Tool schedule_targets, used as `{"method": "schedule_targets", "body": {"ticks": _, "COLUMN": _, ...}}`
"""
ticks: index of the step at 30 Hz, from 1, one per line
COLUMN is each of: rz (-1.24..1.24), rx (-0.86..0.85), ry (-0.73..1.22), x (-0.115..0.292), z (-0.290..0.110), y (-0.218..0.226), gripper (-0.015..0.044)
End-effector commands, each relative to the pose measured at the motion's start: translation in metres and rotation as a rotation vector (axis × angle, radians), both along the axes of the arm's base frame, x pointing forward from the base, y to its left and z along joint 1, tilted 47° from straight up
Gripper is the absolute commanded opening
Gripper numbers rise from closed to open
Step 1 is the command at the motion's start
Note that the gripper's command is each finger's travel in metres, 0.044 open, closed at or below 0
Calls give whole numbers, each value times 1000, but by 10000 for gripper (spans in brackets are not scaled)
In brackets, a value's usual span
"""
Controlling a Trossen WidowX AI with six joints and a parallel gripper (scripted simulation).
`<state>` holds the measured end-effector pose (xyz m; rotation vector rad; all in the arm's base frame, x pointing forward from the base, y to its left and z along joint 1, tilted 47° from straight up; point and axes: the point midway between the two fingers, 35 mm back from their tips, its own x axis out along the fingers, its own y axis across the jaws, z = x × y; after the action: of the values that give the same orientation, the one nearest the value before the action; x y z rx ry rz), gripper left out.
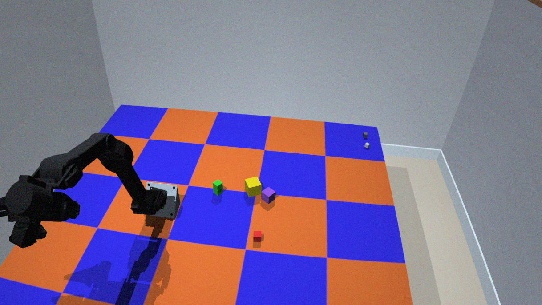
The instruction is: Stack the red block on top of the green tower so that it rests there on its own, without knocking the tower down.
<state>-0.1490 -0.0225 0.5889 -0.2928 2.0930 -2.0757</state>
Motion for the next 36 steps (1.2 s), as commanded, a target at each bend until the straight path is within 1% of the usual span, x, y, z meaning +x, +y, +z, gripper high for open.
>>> {"method": "schedule_targets", "body": {"ticks": 1, "rz": 3, "rx": 0, "ry": 0, "x": 0, "z": 0, "y": -1, "gripper": 426}}
{"method": "schedule_targets", "body": {"ticks": 2, "rz": 13, "rx": 0, "ry": 1, "x": 1, "z": 0, "y": -5, "gripper": 440}}
{"method": "schedule_targets", "body": {"ticks": 4, "rz": 50, "rx": 0, "ry": 2, "x": 5, "z": -1, "y": -19, "gripper": 440}}
{"method": "schedule_targets", "body": {"ticks": 7, "rz": 152, "rx": 2, "ry": 2, "x": 17, "z": -5, "y": -56, "gripper": 440}}
{"method": "schedule_targets", "body": {"ticks": 10, "rz": 266, "rx": 7, "ry": -3, "x": 37, "z": -13, "y": -95, "gripper": 440}}
{"method": "schedule_targets", "body": {"ticks": 13, "rz": 373, "rx": 13, "ry": 2, "x": 53, "z": -17, "y": -118, "gripper": 440}}
{"method": "schedule_targets", "body": {"ticks": 17, "rz": 500, "rx": 20, "ry": -18, "x": 86, "z": -29, "y": -156, "gripper": 440}}
{"method": "schedule_targets", "body": {"ticks": 24, "rz": 728, "rx": 22, "ry": -90, "x": 154, "z": -60, "y": -210, "gripper": 440}}
{"method": "schedule_targets", "body": {"ticks": 30, "rz": 907, "rx": 62, "ry": -167, "x": 225, "z": -95, "y": -239, "gripper": 440}}
{"method": "schedule_targets", "body": {"ticks": 36, "rz": 1104, "rx": 210, "ry": -205, "x": 306, "z": -147, "y": -249, "gripper": 440}}
